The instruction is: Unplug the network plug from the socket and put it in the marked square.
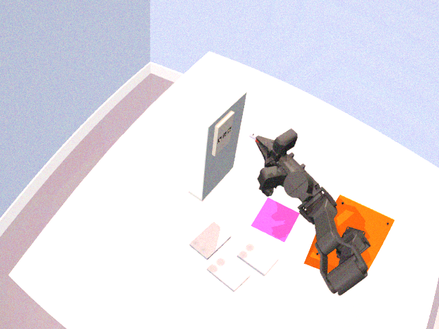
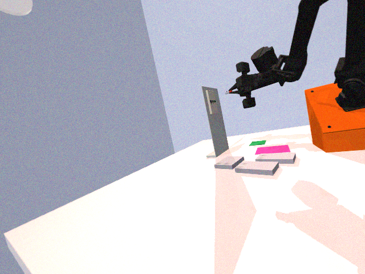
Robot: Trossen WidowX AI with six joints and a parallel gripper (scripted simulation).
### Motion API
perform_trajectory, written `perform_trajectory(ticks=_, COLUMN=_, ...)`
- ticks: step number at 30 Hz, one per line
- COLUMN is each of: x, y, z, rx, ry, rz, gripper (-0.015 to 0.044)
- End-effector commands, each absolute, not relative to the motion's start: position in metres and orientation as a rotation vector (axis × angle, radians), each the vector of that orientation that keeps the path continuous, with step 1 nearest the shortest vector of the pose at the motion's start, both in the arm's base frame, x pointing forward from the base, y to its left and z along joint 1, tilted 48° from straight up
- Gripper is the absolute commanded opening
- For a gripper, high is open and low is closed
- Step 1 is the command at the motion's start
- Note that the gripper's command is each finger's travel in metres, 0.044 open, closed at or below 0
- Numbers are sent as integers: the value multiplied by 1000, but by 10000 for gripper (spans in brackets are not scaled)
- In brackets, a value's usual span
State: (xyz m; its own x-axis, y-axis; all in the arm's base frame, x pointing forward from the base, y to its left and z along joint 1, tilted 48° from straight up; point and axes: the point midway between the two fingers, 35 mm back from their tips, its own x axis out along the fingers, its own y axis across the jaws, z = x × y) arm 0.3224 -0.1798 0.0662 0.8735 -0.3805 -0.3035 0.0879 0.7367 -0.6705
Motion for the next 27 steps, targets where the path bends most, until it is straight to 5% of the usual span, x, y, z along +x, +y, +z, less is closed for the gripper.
perform_trajectory(ticks=1, x=317, y=-186, z=74, rx=-703, ry=444, rz=-261, gripper=0)
perform_trajectory(ticks=27, x=305, y=-139, z=28, rx=-462, ry=665, rz=-10, gripper=0)
